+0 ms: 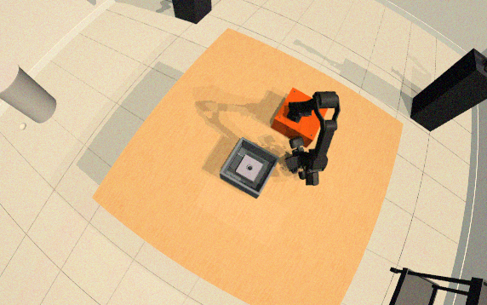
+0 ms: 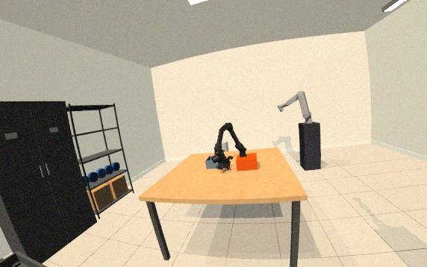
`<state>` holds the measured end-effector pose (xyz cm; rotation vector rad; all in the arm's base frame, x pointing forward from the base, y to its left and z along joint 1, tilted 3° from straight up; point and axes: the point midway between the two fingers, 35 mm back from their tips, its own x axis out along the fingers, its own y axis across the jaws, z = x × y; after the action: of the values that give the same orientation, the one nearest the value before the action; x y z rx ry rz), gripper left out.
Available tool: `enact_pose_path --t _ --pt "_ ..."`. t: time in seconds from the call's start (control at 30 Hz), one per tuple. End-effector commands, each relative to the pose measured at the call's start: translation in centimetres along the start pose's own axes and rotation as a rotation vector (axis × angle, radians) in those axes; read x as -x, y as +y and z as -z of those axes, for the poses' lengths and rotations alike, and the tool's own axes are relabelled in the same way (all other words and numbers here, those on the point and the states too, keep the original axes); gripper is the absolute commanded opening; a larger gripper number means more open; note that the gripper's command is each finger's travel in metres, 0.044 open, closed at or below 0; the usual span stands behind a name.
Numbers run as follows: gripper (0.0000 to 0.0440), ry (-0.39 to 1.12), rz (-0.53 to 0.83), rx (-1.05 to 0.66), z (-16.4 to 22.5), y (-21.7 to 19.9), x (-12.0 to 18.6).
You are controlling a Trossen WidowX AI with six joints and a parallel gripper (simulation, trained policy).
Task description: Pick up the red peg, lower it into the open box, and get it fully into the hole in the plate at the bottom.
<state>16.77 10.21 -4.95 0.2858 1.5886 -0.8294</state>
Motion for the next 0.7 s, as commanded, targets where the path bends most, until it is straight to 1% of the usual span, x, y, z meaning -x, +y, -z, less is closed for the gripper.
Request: enact_pose_path --t 0.0,0.2,0.67 --pt "0.0004 0.013 0.033 0.006 0.3 -0.5 -0.7" --pt "0.0 -0.039 0.026 0.008 -0.7 -0.4 0.9" --pt "0.0 -0.115 0.001 -0.01 -3.2 -1.2 6.1"
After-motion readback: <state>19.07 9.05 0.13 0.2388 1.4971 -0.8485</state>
